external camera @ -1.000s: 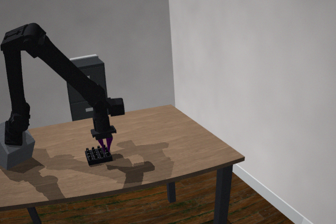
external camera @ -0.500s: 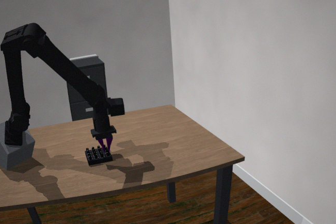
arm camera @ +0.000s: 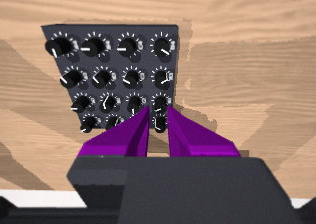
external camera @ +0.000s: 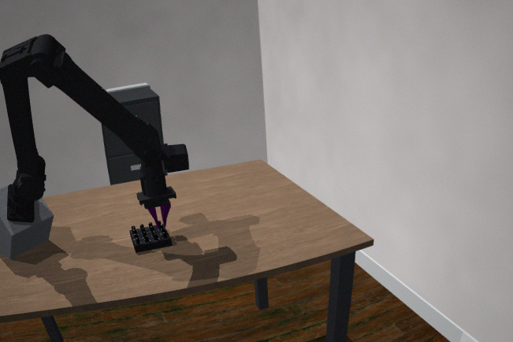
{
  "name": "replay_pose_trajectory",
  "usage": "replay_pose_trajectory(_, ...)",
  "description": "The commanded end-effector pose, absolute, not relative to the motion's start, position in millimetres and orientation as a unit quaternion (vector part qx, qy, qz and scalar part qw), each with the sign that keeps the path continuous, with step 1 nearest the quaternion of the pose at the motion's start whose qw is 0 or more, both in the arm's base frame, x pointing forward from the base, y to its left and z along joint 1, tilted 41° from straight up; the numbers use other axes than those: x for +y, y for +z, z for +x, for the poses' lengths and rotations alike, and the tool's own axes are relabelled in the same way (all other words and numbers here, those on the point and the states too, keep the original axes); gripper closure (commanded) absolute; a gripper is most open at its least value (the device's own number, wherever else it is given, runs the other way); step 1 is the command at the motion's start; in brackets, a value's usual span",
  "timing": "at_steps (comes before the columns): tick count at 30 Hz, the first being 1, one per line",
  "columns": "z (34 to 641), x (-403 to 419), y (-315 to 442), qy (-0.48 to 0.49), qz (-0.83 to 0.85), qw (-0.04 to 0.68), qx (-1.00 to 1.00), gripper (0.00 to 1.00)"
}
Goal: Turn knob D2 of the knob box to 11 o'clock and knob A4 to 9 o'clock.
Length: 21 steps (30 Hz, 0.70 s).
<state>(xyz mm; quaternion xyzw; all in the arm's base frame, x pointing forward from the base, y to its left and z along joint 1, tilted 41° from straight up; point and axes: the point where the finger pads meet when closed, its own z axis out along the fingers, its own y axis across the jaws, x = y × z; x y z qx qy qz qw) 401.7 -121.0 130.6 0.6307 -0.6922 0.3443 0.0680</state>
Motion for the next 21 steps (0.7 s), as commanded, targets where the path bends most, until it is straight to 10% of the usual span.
replay_pose_trajectory(1,412,-116,161,0.363,0.617,0.048,-0.697,0.82)
replay_pose_trajectory(21,400,-110,159,0.349,0.620,0.061,-0.700,0.82)
